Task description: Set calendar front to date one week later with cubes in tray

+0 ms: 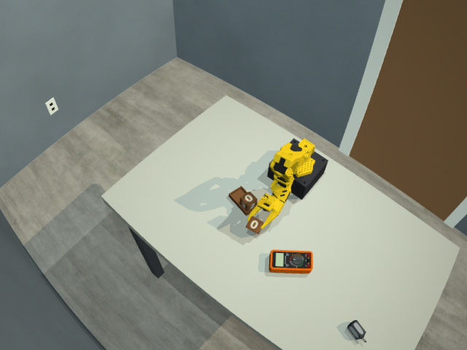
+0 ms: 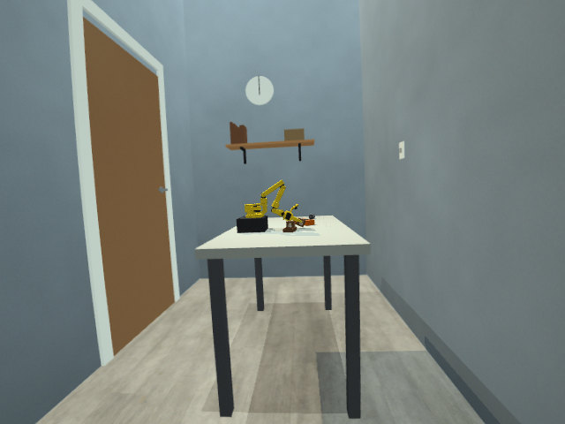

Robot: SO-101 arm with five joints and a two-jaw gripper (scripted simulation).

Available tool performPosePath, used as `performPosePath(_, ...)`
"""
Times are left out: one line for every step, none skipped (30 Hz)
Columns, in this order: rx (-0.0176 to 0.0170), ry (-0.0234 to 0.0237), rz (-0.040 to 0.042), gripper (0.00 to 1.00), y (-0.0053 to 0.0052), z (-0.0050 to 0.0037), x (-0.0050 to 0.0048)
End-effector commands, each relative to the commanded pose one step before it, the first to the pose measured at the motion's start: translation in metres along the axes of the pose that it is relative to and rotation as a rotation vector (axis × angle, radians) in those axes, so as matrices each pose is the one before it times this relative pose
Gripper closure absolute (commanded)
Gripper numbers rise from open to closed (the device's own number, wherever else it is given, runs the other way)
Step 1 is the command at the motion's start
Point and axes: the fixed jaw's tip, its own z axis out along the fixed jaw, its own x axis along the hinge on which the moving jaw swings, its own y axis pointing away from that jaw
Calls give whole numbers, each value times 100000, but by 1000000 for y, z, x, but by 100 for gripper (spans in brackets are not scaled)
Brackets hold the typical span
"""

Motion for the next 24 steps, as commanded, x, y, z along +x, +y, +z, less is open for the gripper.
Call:
performPosePath(809,-1499,-245,100,-2036,1034,-1071)
performPosePath(0,0,0,100,0,0,0)
performPosePath(-2,2,-1,100,1,2,11)
performPosePath(0,6,0,100,0,24,48)
performPosePath(0,19,3,100,-5,47,108)
performPosePath(3,28,0,100,1,76,187)
performPosePath(0,41,3,100,-4,112,259)
performPosePath(0,47,6,100,-4,130,307)
performPosePath(0,53,3,100,-4,147,355)
performPosePath(0,57,6,100,-9,154,361)
performPosePath(3,57,3,100,-4,148,349)
performPosePath(0,47,6,100,-4,130,319)
performPosePath(0,41,3,100,-4,107,253)
performPosePath(0,28,3,100,1,71,192)
performPosePath(0,19,0,100,-5,48,108)
performPosePath(0,6,0,100,0,24,48)
performPosePath(0,3,0,100,0,0,12)
performPosePath(0,0,0,100,0,0,0)
performPosePath(0,0,0,100,0,0,0)
performPosePath(1,-2,1,100,-1,0,-1)
performPosePath(0,0,0,100,0,0,0)
performPosePath(0,0,0,99,0,0,0)
performPosePath(0,0,0,97,0,0,0)
performPosePath(0,0,0,95,0,0,0)
